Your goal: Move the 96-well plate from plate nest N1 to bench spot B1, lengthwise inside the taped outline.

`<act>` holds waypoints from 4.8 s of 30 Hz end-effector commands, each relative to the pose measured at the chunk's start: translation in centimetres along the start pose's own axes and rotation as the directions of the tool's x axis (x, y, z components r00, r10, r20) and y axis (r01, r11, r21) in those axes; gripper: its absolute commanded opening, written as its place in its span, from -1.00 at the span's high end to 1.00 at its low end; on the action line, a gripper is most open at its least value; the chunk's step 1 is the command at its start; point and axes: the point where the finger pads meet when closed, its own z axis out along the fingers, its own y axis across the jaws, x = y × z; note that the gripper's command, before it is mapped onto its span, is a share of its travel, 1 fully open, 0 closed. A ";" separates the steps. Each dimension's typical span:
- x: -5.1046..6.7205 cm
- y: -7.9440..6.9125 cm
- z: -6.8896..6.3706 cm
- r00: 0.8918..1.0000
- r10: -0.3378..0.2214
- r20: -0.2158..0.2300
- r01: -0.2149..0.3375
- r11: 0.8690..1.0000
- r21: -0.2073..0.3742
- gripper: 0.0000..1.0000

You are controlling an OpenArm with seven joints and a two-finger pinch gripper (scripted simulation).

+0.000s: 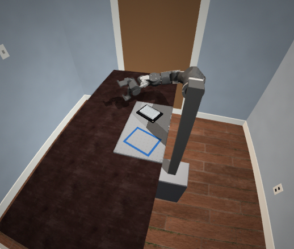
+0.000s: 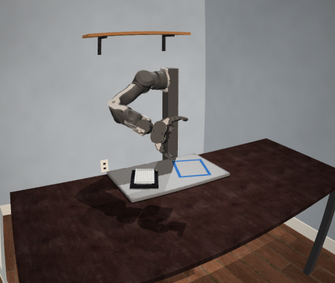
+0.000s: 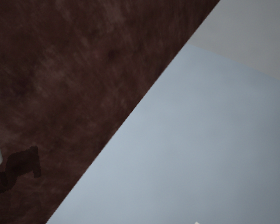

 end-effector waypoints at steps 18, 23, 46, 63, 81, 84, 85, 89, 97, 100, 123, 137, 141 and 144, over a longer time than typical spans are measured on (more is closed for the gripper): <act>1.0 -1.5 -1.9 0.999 -0.008 -0.053 0.015 0.990 0.141 -0.80; 1.7 -2.6 -3.1 0.996 -0.008 -0.089 0.029 0.971 0.236 -0.54; 3.6 -5.2 -6.1 0.984 0.007 -0.178 0.075 0.888 0.453 -0.54; 5.4 -7.9 -9.1 0.965 0.044 -0.259 0.137 0.756 0.640 -0.54; 7.2 -10.7 -12.2 0.941 0.099 -0.325 0.211 0.580 0.787 -0.54; 7.5 -11.2 -12.8 0.936 0.110 -0.336 0.226 0.544 0.808 -0.54; 7.9 -11.7 -13.4 0.930 0.124 -0.347 0.242 0.503 0.830 -0.54; 8.9 -13.4 -15.3 0.912 0.167 -0.375 0.293 0.376 0.879 -0.54; 8.9 -13.4 -15.3 0.912 0.167 -0.375 0.293 0.376 0.879 -0.54; 8.9 -13.4 -15.3 0.912 0.167 -0.375 0.293 0.376 0.879 -0.54; 9.3 -14.0 -16.0 0.903 0.188 -0.387 0.316 0.319 0.893 -0.54; 10.2 -17.0 -15.1 0.903 0.189 -0.386 0.317 0.316 0.894 -0.54; 10.9 -19.1 -14.5 0.903 0.189 -0.386 0.317 0.313 0.895 -0.54; 10.9 -19.1 -14.5 0.903 0.189 -0.386 0.317 0.313 0.895 -0.54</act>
